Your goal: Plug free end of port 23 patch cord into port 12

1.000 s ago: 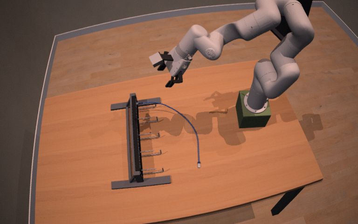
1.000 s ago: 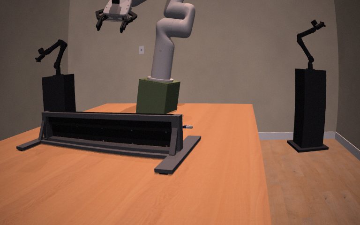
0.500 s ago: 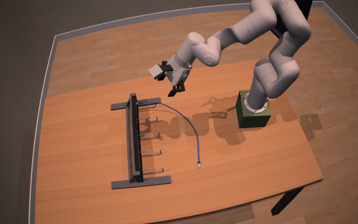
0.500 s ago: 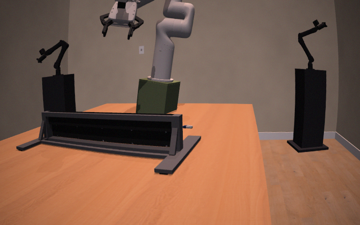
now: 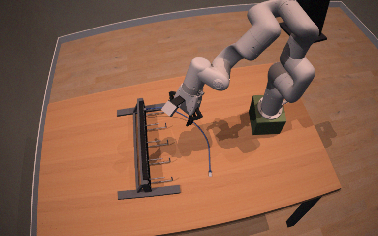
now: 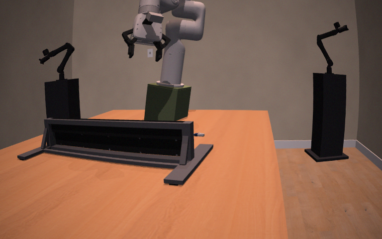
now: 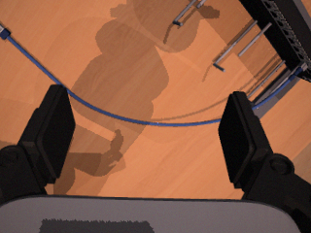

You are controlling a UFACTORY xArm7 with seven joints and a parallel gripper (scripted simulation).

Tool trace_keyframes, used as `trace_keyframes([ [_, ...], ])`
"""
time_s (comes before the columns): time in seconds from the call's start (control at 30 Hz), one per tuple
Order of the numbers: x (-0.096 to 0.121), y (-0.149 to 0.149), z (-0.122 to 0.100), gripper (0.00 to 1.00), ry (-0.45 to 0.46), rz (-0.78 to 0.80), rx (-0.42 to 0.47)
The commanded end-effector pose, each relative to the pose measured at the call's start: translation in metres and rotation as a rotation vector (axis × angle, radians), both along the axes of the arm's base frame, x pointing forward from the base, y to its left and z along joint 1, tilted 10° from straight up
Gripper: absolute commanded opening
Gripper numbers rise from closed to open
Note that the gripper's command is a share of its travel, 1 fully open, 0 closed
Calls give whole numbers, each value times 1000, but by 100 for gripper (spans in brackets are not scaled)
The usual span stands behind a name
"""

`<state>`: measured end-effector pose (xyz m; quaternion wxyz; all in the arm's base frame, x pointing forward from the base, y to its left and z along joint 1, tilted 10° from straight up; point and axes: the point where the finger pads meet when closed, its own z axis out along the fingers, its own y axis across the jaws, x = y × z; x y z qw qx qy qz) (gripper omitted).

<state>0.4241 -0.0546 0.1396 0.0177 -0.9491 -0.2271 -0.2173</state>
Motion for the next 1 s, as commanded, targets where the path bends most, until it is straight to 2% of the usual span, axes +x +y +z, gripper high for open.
trace_keyframes([
  [0.0, 6, 33, -26, 100, 35, 120, -14],
  [0.2, 0, 67, -53, 100, 80, 248, -38],
  [0.27, 0, 67, -53, 100, 80, 248, -38],
  [0.3, -4, 84, -66, 100, 101, 312, -50],
  [0.4, -5, 88, -69, 100, 107, 329, -54],
  [0.43, -10, 102, -81, 100, 125, 384, -66],
  [0.5, -14, 112, -89, 100, 138, 425, -75],
  [0.97, -15, 114, -91, 100, 141, 433, -77],
])
